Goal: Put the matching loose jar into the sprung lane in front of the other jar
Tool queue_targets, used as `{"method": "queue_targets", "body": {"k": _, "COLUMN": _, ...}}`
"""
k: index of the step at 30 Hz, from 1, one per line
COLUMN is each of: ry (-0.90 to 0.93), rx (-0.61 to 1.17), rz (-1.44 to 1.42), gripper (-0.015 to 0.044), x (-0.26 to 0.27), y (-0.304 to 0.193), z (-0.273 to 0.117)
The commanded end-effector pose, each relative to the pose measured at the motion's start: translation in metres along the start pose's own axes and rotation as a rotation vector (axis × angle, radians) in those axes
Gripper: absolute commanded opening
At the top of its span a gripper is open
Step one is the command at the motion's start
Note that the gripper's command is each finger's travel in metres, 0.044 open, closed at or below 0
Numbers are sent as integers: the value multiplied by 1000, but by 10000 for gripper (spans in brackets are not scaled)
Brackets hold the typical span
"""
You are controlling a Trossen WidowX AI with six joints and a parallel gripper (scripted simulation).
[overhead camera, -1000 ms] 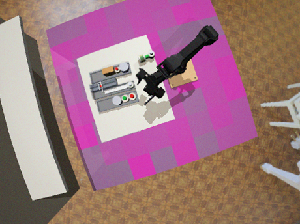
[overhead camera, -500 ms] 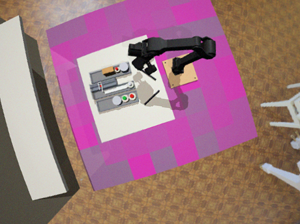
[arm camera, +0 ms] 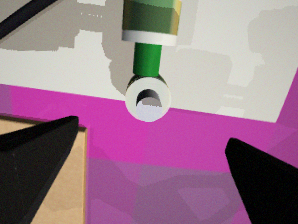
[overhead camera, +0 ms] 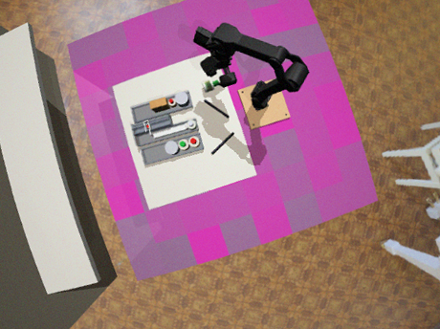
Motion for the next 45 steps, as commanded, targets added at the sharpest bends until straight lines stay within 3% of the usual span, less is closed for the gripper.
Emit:
{"method": "queue_targets", "body": {"k": 1, "ry": 17, "rx": 4, "rz": 0, "gripper": 440, "x": -1, "y": -1, "z": 15}}
{"method": "queue_targets", "body": {"k": 14, "ry": 17, "rx": 4, "rz": 0, "gripper": 440, "x": 2, "y": -1, "z": 50}}
{"method": "queue_targets", "body": {"k": 39, "ry": 17, "rx": 4, "rz": 0, "gripper": 440, "x": 2, "y": -1, "z": 81}}
{"method": "queue_targets", "body": {"k": 45, "ry": 17, "rx": 4, "rz": 0, "gripper": 282, "x": 2, "y": -1, "z": 81}}
Point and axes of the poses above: the point midway between the two fingers, 35 mm back from their tips, its own z axis out along the fingers, its own x axis across the jaws, y = z × x, the point moved 3 cm from there along -z, back along the fingers, and after that the axes turned 1 degree about -z, right-handed, at the moved point
